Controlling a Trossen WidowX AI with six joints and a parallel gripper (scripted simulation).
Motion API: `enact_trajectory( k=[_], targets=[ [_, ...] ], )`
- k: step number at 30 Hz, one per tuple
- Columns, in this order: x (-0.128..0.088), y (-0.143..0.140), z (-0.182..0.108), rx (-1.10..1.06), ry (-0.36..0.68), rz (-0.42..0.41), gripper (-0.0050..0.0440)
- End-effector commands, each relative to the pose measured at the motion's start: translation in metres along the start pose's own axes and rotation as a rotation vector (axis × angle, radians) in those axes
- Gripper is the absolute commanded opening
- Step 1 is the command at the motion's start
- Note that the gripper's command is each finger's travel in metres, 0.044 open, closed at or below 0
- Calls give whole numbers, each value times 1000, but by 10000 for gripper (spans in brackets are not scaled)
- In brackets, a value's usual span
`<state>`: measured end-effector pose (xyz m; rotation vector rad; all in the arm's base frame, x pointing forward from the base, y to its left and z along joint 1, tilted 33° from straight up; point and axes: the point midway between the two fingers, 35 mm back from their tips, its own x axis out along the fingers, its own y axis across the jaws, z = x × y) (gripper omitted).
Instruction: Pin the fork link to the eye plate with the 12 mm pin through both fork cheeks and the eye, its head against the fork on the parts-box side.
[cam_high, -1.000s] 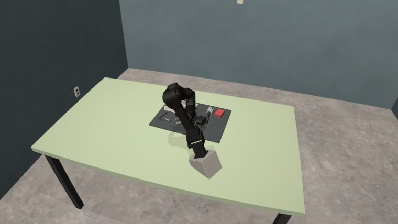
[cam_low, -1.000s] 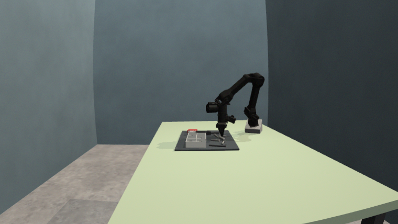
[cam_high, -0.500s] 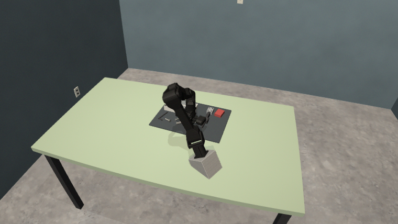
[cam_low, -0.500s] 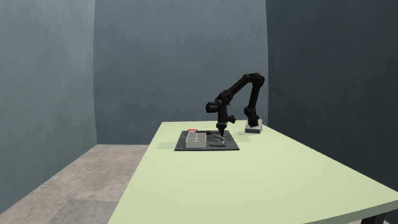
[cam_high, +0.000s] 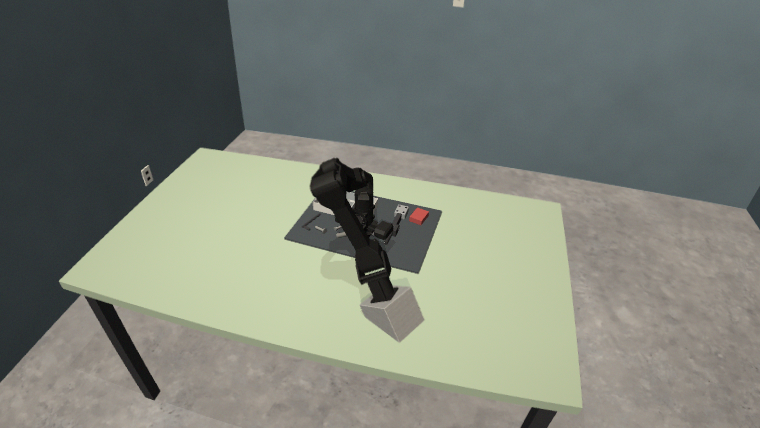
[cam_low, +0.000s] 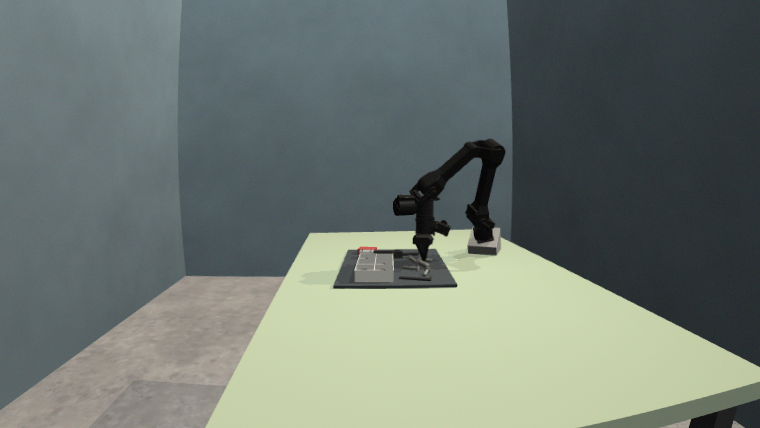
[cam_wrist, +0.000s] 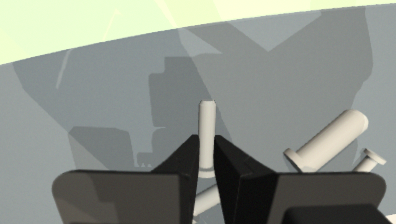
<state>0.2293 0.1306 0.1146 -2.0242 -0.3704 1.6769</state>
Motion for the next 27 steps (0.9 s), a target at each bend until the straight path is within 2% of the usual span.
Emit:
enact_trajectory(
  k=[1,27],
  targets=[
    [-1,-1,-1,1,6,-1,-50],
    [-25,-5,-4,-14,26,-16,-50]
  ],
)
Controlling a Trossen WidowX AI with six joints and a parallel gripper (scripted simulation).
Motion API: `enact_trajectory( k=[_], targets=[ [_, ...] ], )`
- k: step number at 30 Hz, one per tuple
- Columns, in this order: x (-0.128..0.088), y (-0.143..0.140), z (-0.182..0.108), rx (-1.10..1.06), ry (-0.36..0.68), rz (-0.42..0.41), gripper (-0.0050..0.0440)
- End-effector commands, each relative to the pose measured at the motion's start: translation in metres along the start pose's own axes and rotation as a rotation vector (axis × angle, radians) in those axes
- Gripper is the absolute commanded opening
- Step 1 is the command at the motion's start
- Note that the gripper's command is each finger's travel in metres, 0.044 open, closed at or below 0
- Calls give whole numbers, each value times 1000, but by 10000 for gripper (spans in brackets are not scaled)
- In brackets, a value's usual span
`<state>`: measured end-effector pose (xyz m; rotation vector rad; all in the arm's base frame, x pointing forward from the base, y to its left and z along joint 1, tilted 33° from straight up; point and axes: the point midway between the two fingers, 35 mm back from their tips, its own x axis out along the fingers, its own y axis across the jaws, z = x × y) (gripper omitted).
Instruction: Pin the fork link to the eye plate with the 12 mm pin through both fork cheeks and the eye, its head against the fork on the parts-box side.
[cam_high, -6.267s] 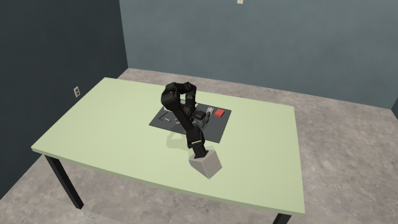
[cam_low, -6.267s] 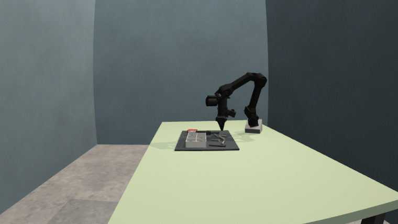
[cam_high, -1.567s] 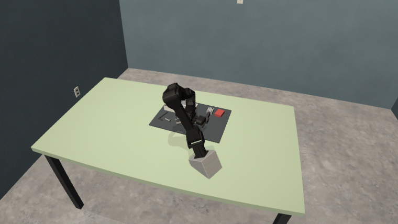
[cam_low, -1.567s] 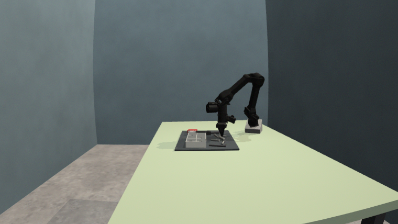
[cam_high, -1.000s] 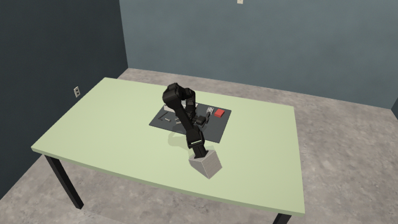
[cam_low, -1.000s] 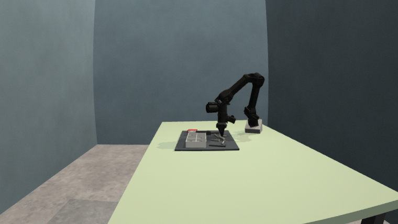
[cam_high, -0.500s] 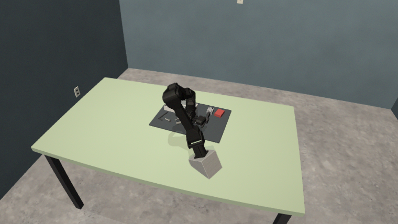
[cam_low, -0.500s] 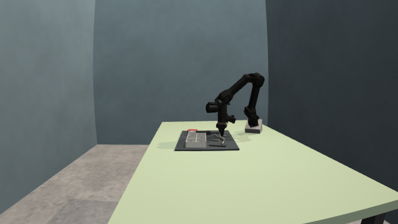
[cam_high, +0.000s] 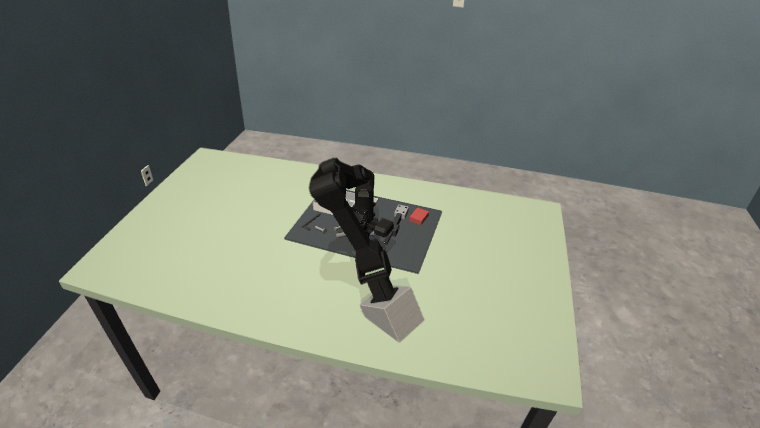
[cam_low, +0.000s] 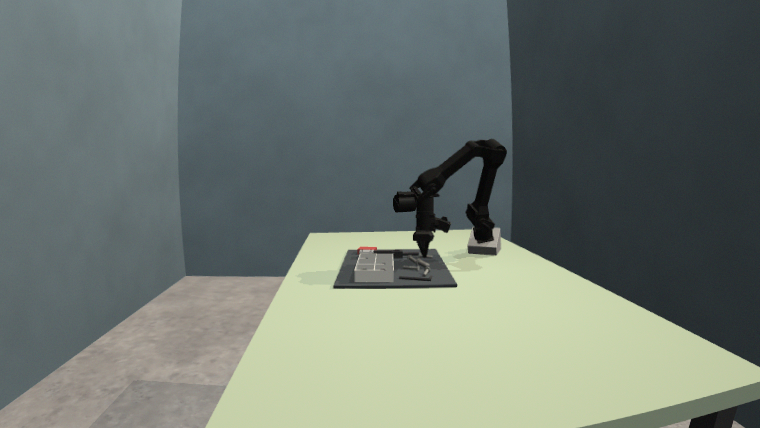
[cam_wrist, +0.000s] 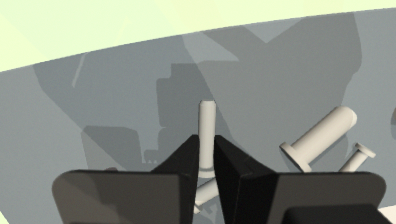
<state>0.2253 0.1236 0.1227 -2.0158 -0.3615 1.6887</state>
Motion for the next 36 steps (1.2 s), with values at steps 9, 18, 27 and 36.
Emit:
enact_trajectory(
  k=[9,18,27,36],
  targets=[
    [-25,-7,-5,-21,35,-21,-50],
    [-33,-7,-5,-21,36,-21,-50],
    [-37,-7,-5,-21,36,-20,-50],
    [-38,-7,-4,-21,36,-19,-50]
  ],
)
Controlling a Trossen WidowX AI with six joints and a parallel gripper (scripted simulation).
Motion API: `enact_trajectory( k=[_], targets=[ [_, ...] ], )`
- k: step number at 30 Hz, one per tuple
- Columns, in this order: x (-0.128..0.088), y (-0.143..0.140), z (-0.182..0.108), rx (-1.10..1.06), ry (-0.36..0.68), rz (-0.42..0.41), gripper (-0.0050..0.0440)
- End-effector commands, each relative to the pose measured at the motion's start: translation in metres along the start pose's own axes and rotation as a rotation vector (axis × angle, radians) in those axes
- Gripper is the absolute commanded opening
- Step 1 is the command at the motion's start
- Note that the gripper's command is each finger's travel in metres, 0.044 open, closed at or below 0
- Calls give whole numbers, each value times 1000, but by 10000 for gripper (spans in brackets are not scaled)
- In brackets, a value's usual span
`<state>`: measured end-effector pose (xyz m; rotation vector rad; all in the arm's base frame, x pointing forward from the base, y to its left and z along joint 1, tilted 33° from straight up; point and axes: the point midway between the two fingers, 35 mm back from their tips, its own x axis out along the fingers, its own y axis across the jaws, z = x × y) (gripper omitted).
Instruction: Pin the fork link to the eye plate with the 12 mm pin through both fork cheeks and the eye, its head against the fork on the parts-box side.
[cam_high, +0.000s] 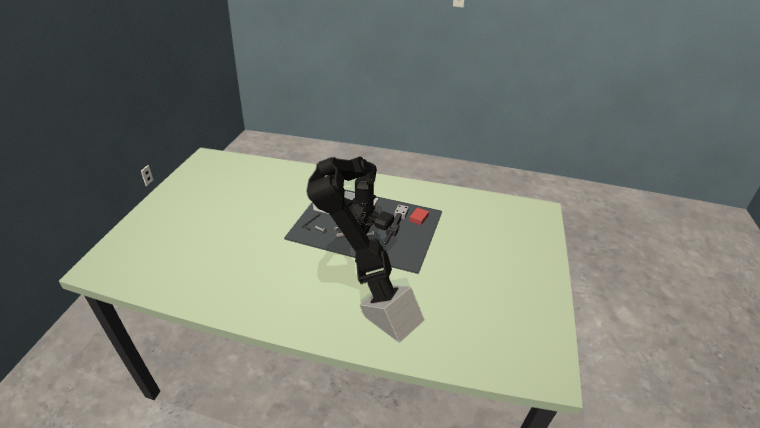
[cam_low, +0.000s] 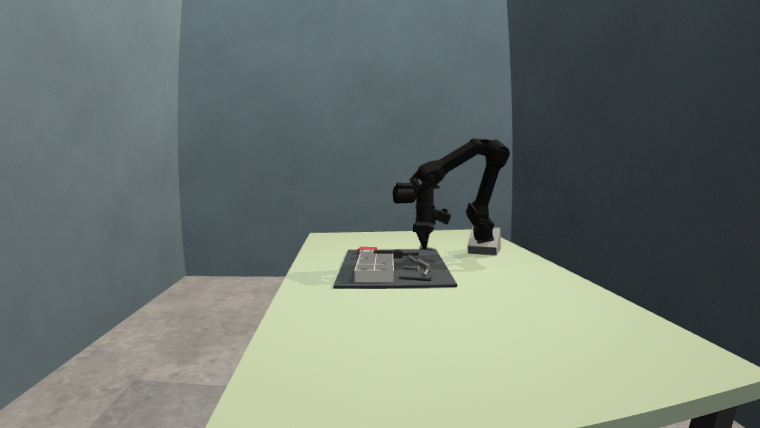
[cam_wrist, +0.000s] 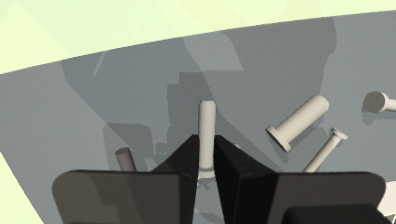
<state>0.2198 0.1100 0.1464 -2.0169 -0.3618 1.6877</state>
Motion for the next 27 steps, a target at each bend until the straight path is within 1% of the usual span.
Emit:
enact_trajectory(
  k=[1,3,5,8,12,27],
  targets=[
    [-10,-7,-4,-21,35,-19,-50],
    [-10,-7,-4,-21,35,-19,-50],
    [-5,1,1,-11,18,-13,-50],
    [-5,11,6,-11,18,-12,-50],
    [-4,14,8,-11,18,-12,-50],
    [-4,14,7,-12,20,-12,-50]
  ],
)
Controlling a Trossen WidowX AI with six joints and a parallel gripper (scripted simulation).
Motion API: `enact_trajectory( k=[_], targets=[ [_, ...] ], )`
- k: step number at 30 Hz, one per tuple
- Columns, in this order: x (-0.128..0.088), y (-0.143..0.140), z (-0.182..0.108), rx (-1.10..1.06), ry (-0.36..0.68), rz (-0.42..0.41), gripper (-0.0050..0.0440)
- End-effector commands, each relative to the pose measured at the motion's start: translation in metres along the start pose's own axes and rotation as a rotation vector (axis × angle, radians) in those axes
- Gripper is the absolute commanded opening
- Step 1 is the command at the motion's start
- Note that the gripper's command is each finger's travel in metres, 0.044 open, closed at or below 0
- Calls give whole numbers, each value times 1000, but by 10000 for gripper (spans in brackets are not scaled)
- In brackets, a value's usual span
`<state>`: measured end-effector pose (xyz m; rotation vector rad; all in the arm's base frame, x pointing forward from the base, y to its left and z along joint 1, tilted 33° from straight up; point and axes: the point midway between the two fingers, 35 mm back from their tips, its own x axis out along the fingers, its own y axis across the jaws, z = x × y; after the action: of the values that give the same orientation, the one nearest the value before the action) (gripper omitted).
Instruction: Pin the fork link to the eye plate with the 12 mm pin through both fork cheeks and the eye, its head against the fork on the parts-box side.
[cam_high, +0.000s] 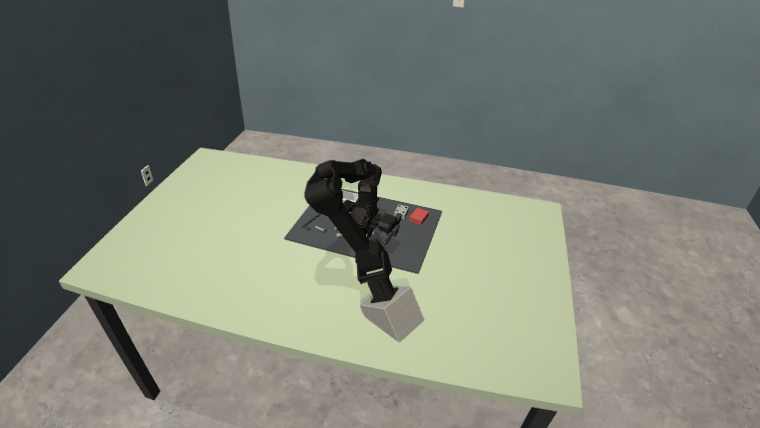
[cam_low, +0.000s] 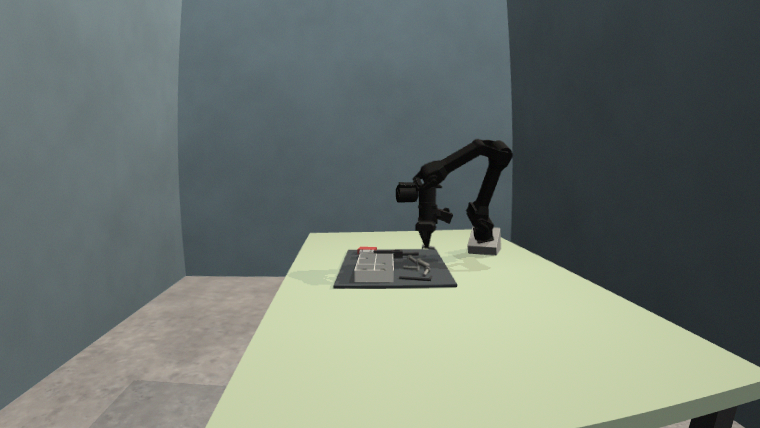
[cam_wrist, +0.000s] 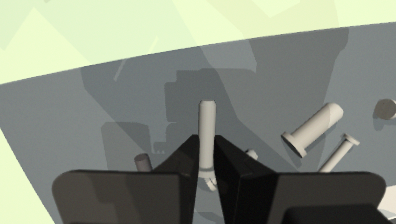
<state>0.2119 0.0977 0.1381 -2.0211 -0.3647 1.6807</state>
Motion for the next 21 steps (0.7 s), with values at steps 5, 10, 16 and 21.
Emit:
enact_trajectory(
  k=[5,10,16,21],
  targets=[
    [-1,-1,1,-8,12,-8,-50],
    [3,0,1,-3,5,-2,-50],
    [8,1,1,0,1,2,-50],
    [12,1,1,0,1,2,-50]
  ],
)
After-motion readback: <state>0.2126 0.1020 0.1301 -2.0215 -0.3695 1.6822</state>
